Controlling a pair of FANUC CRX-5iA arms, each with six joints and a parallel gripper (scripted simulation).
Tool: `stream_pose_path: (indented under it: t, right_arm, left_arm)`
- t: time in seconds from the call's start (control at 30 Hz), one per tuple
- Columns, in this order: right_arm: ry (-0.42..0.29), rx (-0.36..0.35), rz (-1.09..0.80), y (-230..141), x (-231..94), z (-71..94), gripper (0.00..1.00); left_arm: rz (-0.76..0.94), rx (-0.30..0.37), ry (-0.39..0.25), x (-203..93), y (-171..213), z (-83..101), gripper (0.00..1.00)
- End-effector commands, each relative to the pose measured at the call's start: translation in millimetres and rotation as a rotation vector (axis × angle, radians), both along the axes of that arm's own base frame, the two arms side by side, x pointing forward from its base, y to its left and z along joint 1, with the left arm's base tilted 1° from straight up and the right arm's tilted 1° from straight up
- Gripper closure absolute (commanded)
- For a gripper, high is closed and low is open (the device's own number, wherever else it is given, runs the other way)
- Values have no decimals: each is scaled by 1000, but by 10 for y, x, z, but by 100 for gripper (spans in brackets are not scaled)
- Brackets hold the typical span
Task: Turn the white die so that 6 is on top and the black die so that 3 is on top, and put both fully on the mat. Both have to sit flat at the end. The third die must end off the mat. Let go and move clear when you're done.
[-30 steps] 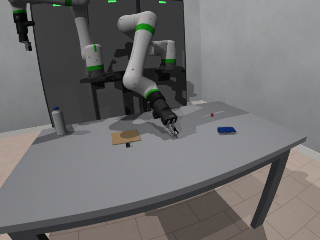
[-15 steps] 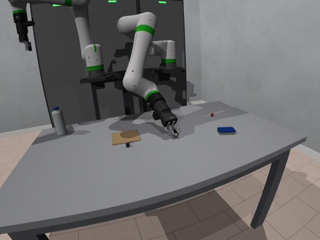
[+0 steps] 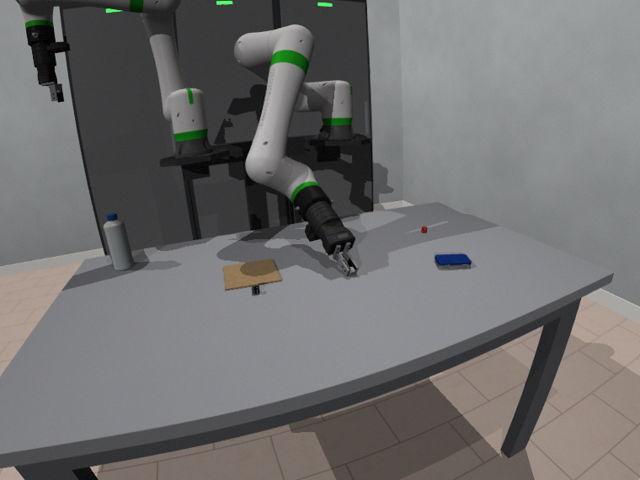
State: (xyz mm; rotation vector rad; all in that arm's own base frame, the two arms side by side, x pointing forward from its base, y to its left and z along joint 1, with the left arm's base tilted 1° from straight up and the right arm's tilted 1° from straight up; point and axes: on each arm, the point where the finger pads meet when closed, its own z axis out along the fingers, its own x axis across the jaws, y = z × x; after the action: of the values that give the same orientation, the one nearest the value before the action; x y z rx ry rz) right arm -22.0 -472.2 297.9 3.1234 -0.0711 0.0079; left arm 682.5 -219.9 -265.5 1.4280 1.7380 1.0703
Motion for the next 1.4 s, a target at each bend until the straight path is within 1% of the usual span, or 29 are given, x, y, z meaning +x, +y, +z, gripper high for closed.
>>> stream_pose_path:
  t: [0.0, 0.37, 0.4, 0.47, 0.5, 0.57, 0.6, 0.73, 0.77, 0.83, 0.87, 1.37]
  right_arm:
    - [0, -2, 0, -2, -2, 9, 0]
    - [0, -2, 0, -2, -2, 9, 0]
    - [0, -2, 0, -2, -2, 9, 0]
    - [0, -2, 0, -2, -2, 9, 0]
    - [0, -2, 0, -2, -2, 9, 0]
    - [0, -2, 0, -2, -2, 9, 0]
    - [0, -2, 0, -2, -2, 9, 0]
    - [0, -2, 0, -2, -2, 9, 0]
    - [0, -2, 0, -2, -2, 9, 0]
    - [0, -2, 0, -2, -2, 9, 0]
    - [0, -2, 0, -2, -2, 9, 0]
    - [0, -2, 0, -2, -2, 9, 0]
  left_arm:
    - [0, -1, -2, 9, -6, 13, 66]
    - [0, -1, -2, 9, -6, 13, 66]
    - [0, -1, -2, 9, -6, 13, 60]
    - [0, -1, -2, 9, -6, 13, 60]
    - [0, -1, -2, 9, -6, 13, 54]
    - [0, -1, -2, 9, -6, 13, 54]
    - [0, -1, -2, 9, -6, 13, 48]
    - [0, -1, -2, 9, -6, 13, 48]
    - [0, -1, -2, 9, -6, 13, 42]
    - [0, -1, -2, 9, -6, 13, 42]
    - [0, -1, -2, 9, -6, 13, 36]
    - [0, -1, -2, 9, -6, 13, 36]
